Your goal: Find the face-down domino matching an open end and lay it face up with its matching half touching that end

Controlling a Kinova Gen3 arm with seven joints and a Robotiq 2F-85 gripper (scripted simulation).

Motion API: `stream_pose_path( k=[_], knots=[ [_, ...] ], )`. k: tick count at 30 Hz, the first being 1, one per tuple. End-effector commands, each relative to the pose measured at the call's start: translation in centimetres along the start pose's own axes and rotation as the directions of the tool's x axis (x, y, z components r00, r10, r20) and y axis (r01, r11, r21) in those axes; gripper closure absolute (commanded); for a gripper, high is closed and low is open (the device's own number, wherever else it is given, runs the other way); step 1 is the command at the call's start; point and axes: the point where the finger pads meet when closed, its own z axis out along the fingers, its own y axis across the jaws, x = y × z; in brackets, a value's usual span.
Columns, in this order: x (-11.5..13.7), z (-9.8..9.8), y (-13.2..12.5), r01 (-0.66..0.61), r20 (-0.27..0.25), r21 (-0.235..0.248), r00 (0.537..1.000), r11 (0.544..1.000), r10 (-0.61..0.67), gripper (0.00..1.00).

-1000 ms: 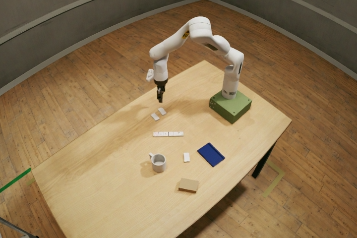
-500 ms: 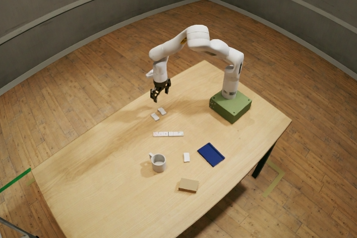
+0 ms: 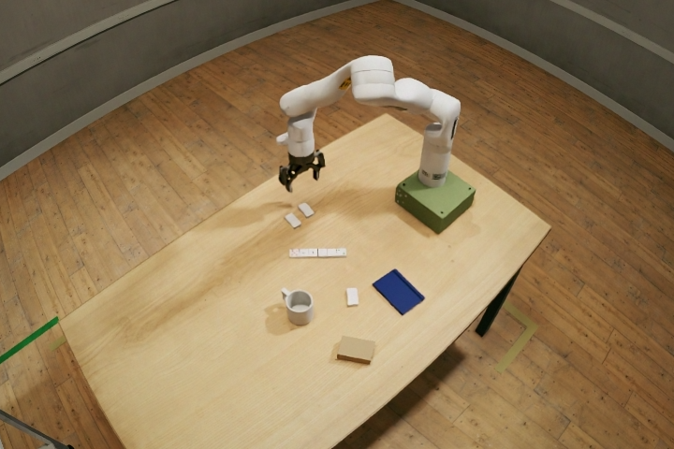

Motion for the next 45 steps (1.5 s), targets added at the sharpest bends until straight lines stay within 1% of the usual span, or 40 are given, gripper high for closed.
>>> stream_pose_path(
  k=[1, 3, 4, 45],
  knots=[
    [0.04, -0.02, -0.05, -0.013, -0.001, 0.001, 1.0, 1.0, 0.013, 0.0],
    [0.04, -0.02, -0.05, -0.013, -0.001, 0.001, 1.0, 1.0, 0.013, 0.0],
    [0.04, -0.02, -0.05, -0.013, -0.001, 0.001, 1.0, 1.0, 0.013, 0.51],
    [0.04, 0.05, -0.05, -0.014, -0.001, 0.0, 1.0, 1.0, 0.014, 0.51]
  ],
)
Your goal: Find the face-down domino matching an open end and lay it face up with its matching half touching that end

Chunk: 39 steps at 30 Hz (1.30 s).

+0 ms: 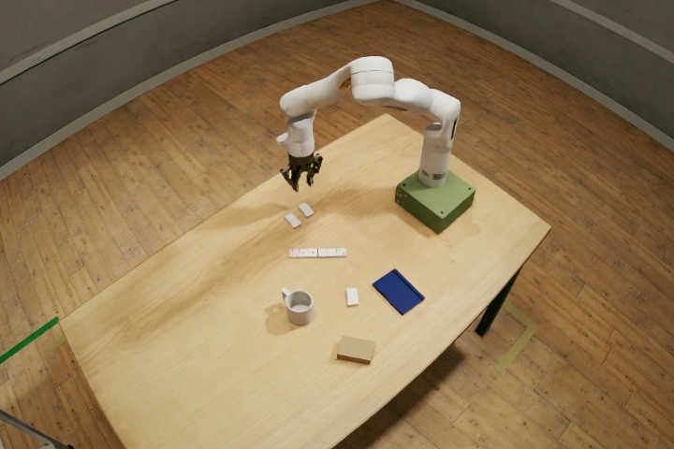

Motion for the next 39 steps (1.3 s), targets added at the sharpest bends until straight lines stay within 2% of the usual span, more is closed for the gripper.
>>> stream_pose_path(
  k=[1, 13, 39],
  knots=[
    [0.0, 0.0, 0.0, -0.001, 0.0, 0.001, 1.0, 1.0, 0.001, 0.51],
    [0.0, 1.0, -0.1, -0.008, 0.001, 0.0, 1.0, 1.0, 0.008, 0.51],
    [-0.1, 5.8, -0.1, -0.008, 0.001, 0.0, 1.0, 1.0, 0.008, 0.51]
  ],
)
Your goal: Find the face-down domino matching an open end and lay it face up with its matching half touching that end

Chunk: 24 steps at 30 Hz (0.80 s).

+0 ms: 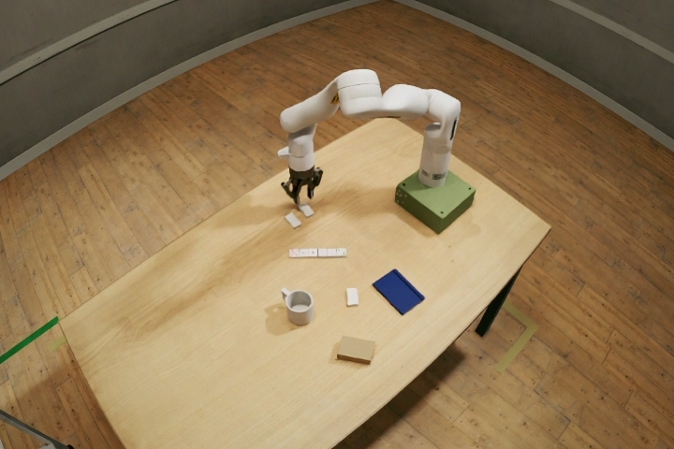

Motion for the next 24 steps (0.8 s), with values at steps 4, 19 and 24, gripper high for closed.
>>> stream_pose_path(
  k=[4, 19, 24],
  knots=[
    [0.0, 1.0, -0.1, 0.0, 0.0, 0.002, 1.0, 1.0, 0.0, 0.51],
    [0.0, 1.7, -0.1, 0.0, 0.0, 0.002, 1.0, 1.0, 0.0, 0.51],
    [0.0, 1.7, -0.1, 0.0, 0.0, 0.002, 1.0, 1.0, 0.0, 0.51]
  ],
)
